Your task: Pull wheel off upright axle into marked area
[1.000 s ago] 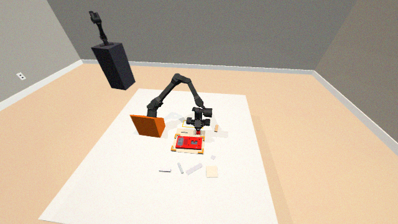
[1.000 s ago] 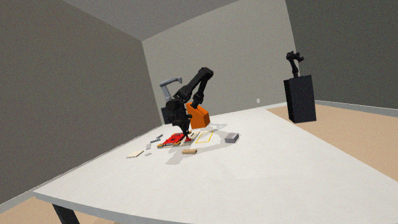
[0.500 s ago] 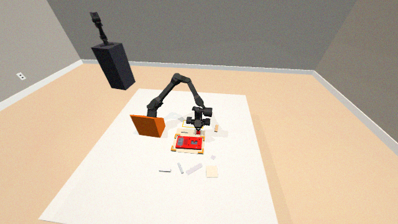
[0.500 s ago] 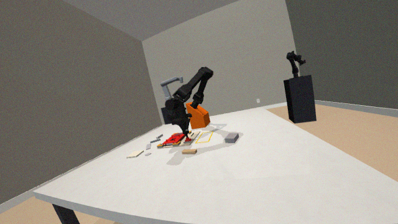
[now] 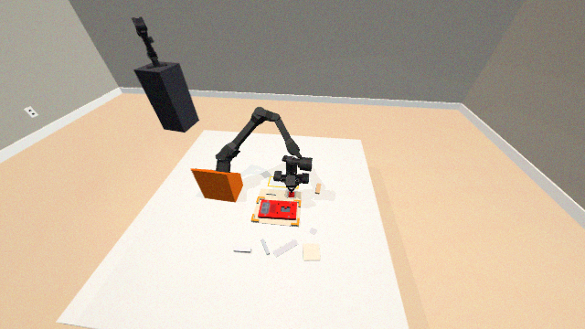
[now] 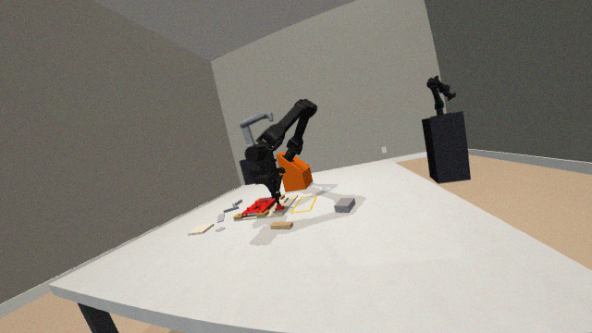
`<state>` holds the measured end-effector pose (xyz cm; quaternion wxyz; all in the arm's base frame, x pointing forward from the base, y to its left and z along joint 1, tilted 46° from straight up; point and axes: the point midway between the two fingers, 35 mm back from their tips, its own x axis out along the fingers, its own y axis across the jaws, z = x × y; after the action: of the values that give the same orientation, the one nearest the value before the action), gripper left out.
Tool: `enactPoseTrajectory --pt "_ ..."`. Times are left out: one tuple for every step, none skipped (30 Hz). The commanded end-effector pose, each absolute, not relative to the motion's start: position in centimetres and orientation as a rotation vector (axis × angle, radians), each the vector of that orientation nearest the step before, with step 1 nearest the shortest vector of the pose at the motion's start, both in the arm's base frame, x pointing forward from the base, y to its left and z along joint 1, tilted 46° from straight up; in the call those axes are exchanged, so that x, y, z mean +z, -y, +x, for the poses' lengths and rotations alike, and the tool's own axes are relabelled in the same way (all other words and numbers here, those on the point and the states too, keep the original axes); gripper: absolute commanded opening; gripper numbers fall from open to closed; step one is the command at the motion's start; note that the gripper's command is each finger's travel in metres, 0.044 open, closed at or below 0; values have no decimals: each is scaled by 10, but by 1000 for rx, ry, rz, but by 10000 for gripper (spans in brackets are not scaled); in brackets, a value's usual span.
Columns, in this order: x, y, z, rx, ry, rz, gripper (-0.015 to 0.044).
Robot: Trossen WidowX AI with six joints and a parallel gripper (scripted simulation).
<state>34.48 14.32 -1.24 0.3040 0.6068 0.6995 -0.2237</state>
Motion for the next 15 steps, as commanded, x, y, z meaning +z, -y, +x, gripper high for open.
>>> enactPoseTrajectory --pt "-8 -140 346 -585 -1852 1604 0" --pt "-6 -138 346 -585 -1851 1604 0" --pt "-4 -135 347 -586 -1851 1604 0" --pt "-1 -131 347 -586 -1851 1604 0" --pt "2 -127 347 -586 -1851 1603 0" --pt "6 -123 346 -586 -1851 1604 0" --pt "8 -119 345 -586 -1851 1604 0" --pt "9 -117 345 -587 -1851 1604 0" --pt "10 -115 344 -587 -1851 1604 0" --pt "4 -121 343 -600 -1858 1612 0" --pt "5 -122 342 -600 -1858 1612 0" --pt "7 -124 341 -600 -1857 1611 0" --pt "10 -126 339 -600 -1857 1611 0" --pt "13 -128 337 -600 -1857 1610 0" --pt "16 -130 335 -600 -1856 1610 0"
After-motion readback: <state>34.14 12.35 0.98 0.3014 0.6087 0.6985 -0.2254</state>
